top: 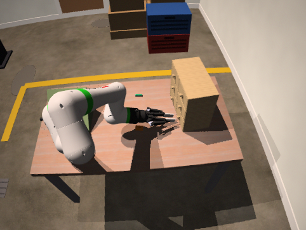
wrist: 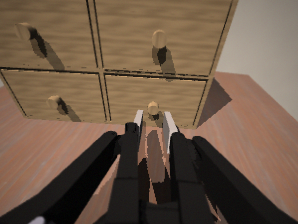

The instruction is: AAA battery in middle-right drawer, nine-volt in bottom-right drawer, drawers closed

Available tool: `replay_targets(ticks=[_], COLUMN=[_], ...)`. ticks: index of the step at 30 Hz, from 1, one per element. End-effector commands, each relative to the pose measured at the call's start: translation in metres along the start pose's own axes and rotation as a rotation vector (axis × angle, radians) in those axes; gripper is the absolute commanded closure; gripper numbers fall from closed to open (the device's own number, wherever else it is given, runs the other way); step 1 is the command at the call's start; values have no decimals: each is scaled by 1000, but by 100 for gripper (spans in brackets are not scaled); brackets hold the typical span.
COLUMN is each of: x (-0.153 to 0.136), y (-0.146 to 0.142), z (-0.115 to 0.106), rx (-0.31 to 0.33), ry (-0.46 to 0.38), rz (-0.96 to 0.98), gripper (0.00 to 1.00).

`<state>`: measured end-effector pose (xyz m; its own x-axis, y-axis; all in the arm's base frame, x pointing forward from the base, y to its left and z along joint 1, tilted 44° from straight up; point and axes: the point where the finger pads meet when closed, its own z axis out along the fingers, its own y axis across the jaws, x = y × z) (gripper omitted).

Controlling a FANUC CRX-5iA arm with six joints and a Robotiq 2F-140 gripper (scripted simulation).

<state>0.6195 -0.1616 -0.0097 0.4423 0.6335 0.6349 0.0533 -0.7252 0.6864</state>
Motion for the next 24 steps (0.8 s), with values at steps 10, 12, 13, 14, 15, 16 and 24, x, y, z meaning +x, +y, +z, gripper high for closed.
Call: replay_targets(ticks=[10,12,13,14,15,16,24], x=[6,8,8,9,9,9,11], y=[0,0,0,0,0,0,0], z=[17,20,22,23,24,25,28], rx=[0,0,0,0,0,0,0], ry=[0,0,0,0,0,0,0], rz=[0,0,0,0,0,0,0], gripper=[80,80,80,80,80,80,80])
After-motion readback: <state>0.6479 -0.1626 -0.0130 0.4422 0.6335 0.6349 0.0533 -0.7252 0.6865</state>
